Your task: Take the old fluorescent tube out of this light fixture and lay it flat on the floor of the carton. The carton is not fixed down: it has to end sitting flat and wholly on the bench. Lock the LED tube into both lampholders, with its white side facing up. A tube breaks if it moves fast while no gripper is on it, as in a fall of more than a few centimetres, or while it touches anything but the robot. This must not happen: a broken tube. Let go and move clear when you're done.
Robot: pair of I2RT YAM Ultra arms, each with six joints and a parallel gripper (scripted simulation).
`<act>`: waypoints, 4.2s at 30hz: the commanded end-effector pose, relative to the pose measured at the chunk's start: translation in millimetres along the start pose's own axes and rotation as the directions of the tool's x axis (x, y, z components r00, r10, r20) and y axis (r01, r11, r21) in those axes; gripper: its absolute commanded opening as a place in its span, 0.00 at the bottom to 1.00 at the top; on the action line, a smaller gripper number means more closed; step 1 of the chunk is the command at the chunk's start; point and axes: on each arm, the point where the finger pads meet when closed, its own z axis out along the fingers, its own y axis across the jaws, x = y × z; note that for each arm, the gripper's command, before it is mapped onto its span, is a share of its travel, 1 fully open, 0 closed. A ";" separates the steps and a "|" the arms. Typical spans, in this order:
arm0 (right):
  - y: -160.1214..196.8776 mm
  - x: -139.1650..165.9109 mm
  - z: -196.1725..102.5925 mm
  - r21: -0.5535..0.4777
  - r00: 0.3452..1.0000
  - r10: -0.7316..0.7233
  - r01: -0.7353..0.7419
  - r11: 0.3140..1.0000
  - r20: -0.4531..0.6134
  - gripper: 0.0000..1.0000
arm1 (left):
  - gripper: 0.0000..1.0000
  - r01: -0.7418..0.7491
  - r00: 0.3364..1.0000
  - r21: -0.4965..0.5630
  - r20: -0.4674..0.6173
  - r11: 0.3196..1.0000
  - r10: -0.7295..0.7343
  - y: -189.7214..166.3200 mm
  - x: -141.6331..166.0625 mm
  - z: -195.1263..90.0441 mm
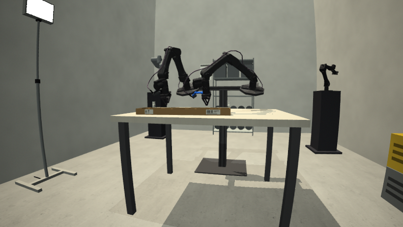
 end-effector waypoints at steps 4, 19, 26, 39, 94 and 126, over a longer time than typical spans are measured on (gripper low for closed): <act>-15.5 -2.9 2.6 0.042 1.000 -0.006 0.005 0.999 0.010 0.49 | 0.49 -0.009 0.998 -0.020 0.060 1.000 0.010 -3.9 -22.8 -17.0; 6.3 -8.7 -11.0 -0.030 0.999 0.014 -0.013 0.999 0.039 0.49 | 0.49 -0.037 0.999 -0.003 0.028 0.999 0.038 -12.0 -8.7 -5.6; -5.1 -6.6 22.3 0.007 1.000 0.017 -0.017 1.000 0.026 0.49 | 0.49 -0.009 1.000 0.001 0.021 1.000 0.009 0.1 -3.5 19.5; -5.7 -5.9 51.9 0.007 1.000 0.003 -0.004 1.000 0.025 0.49 | 0.49 -0.023 0.999 -0.008 0.032 1.000 0.023 -2.7 -9.9 43.7; -7.3 -1.8 43.6 0.013 1.000 0.008 -0.008 1.000 0.021 0.11 | 0.11 -0.016 1.000 -0.004 0.024 1.000 0.016 -9.8 -6.7 33.0; -5.8 -7.2 33.3 0.003 1.000 0.005 -0.006 1.000 0.029 0.11 | 0.11 -0.014 0.999 -0.018 0.050 1.000 0.015 -8.6 -15.9 15.5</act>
